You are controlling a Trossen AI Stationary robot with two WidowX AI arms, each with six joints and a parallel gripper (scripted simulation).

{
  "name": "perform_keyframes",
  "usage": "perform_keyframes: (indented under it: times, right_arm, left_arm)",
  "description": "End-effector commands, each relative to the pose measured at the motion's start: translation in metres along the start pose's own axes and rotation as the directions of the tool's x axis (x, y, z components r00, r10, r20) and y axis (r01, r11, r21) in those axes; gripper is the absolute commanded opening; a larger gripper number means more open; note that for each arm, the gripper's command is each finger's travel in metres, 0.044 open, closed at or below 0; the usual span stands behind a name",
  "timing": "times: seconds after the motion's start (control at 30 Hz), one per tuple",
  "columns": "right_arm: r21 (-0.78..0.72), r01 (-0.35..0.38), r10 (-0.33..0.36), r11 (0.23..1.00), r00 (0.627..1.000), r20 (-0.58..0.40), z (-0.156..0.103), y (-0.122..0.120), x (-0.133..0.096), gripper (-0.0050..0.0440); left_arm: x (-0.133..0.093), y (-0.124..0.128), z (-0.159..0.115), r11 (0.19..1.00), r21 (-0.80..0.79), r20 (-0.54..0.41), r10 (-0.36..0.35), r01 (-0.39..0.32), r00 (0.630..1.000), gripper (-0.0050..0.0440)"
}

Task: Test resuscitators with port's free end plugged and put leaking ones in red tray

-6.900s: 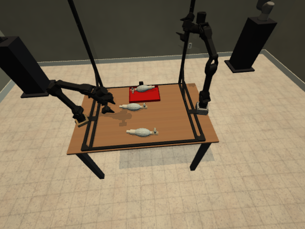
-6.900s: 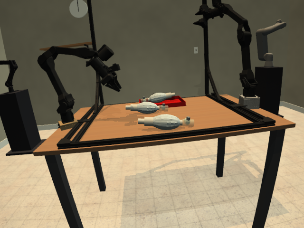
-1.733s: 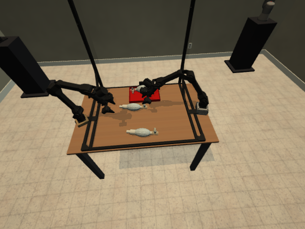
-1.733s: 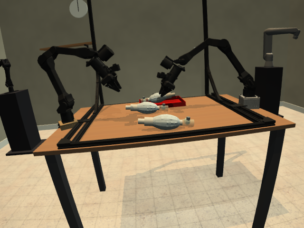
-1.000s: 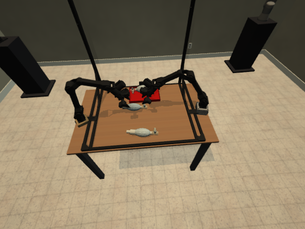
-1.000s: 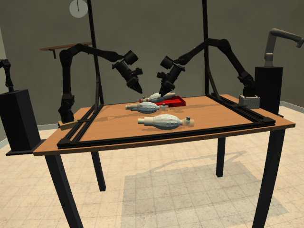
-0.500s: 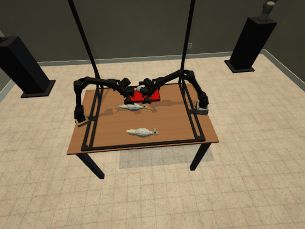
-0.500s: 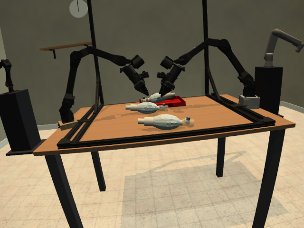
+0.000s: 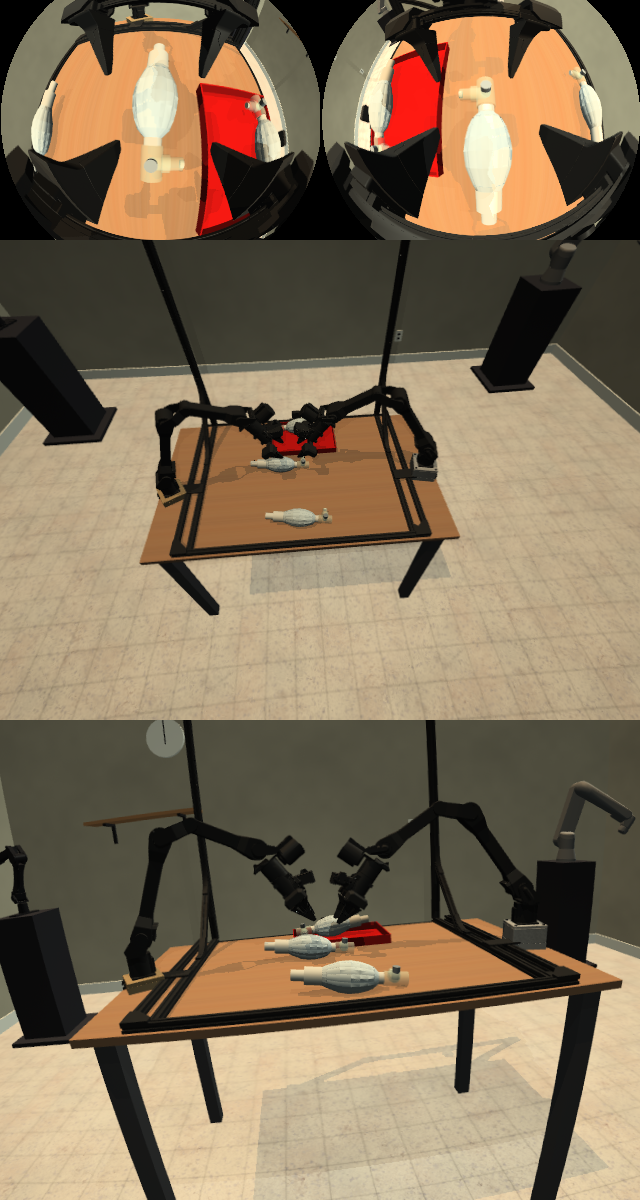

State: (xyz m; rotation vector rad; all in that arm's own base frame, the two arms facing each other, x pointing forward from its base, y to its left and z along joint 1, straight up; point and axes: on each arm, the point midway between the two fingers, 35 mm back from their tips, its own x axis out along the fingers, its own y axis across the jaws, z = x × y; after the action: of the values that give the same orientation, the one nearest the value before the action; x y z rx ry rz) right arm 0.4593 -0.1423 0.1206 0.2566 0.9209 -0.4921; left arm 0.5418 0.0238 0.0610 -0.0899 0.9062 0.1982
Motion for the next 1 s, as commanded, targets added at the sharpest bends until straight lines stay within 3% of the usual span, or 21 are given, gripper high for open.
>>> perform_keyframes:
  times: [0.0, 0.5, 0.53, 0.97]
  right_arm:
    - [-0.004, 0.004, -0.004, 1.000, 1.000, -0.022, -0.035, -0.001, 0.045, 0.0440]
    - [-0.004, 0.004, -0.004, 1.000, 1.000, -0.022, -0.035, -0.001, 0.045, 0.0440]
    - [-0.004, 0.006, -0.006, 1.000, 1.000, -0.025, -0.058, -0.002, 0.078, 0.0440]
    - [-0.004, 0.006, -0.006, 1.000, 1.000, -0.025, -0.058, -0.002, 0.078, 0.0440]
  left_arm:
    - [0.040, 0.000, -0.032, 1.000, 0.001, -0.018, 0.003, -0.003, 1.000, 0.0409]
    - [0.040, 0.000, -0.032, 1.000, 0.001, -0.018, 0.003, -0.003, 1.000, 0.0409]
    - [0.078, 0.000, -0.063, 1.000, 0.001, -0.018, 0.003, -0.003, 1.000, 0.0409]
    - [0.078, 0.000, -0.063, 1.000, 0.001, -0.018, 0.003, -0.003, 1.000, 0.0409]
